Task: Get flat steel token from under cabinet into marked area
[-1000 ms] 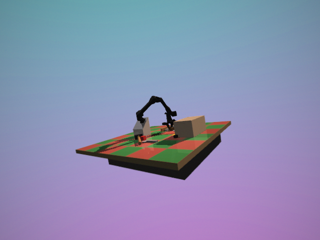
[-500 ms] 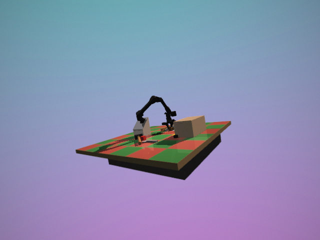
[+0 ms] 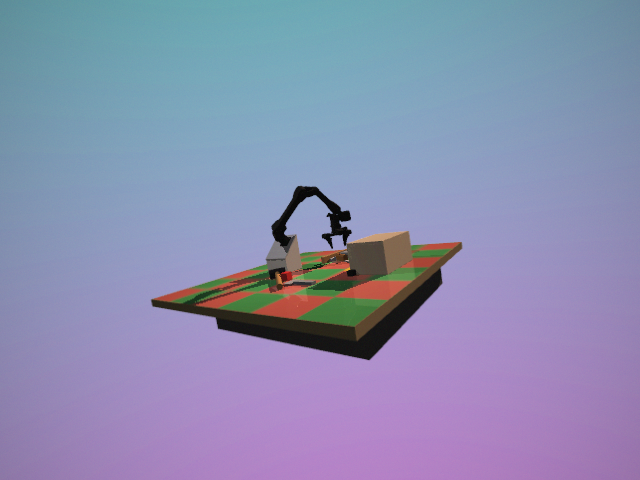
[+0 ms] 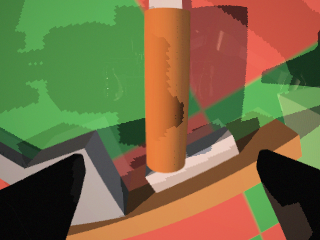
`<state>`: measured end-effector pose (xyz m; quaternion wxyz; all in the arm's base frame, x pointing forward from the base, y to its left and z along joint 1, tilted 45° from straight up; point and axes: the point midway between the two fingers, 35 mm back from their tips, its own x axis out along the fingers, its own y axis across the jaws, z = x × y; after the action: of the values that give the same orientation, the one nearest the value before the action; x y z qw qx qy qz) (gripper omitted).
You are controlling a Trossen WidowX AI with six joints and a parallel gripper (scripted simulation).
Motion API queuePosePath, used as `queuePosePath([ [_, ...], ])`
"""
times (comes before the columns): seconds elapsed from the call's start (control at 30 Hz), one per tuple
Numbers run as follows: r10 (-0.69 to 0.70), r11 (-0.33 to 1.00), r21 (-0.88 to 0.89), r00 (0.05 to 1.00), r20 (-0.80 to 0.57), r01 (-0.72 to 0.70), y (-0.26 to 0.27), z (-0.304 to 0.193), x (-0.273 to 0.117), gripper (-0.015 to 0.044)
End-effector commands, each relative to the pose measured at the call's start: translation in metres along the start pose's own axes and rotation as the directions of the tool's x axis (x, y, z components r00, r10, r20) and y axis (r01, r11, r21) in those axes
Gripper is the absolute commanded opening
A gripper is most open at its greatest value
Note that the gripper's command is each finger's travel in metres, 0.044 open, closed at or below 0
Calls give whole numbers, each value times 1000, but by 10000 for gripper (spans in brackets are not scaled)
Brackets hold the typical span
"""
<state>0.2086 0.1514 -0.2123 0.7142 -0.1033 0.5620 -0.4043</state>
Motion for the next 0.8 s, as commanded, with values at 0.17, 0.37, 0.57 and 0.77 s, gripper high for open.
queuePosePath([
  [0.17,11,1000,3,1000,3,-11,2,1,-9,440],
  [0.37,11,1000,3,1000,3,-11,2,1,-9,440],
  [0.57,11,1000,3,1000,3,-11,2,1,-9,440],
  [0.77,11,1000,3,1000,3,-11,2,1,-9,440],
])
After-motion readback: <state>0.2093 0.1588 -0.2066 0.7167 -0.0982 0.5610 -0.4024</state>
